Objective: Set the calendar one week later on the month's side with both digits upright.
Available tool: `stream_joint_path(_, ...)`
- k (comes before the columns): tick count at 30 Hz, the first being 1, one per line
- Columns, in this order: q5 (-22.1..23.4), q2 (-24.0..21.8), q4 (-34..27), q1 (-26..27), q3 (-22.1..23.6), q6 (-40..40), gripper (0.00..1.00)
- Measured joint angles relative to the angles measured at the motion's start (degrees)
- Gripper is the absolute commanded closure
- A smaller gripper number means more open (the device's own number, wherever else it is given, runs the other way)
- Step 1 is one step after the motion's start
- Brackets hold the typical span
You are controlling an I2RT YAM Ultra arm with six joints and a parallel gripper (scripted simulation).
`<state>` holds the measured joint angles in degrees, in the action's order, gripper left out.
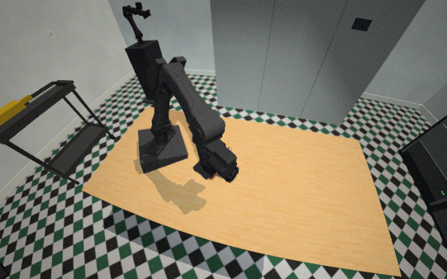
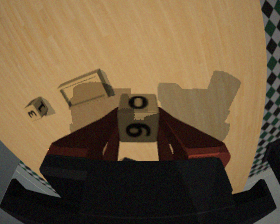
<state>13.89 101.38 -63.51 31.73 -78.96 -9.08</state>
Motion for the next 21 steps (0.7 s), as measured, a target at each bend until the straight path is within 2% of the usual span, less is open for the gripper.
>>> stream_joint_path(4,0.0,0.7,0.1,1.0,-0.4,-7.7,0.74)
stream_joint_path(10,0.1,1.1,0.1,1.7,-0.8,-15.1,0.74)
stream_joint_path(21,0.1,1.1,0.1,2.0,-1.2,-18.9,0.74)
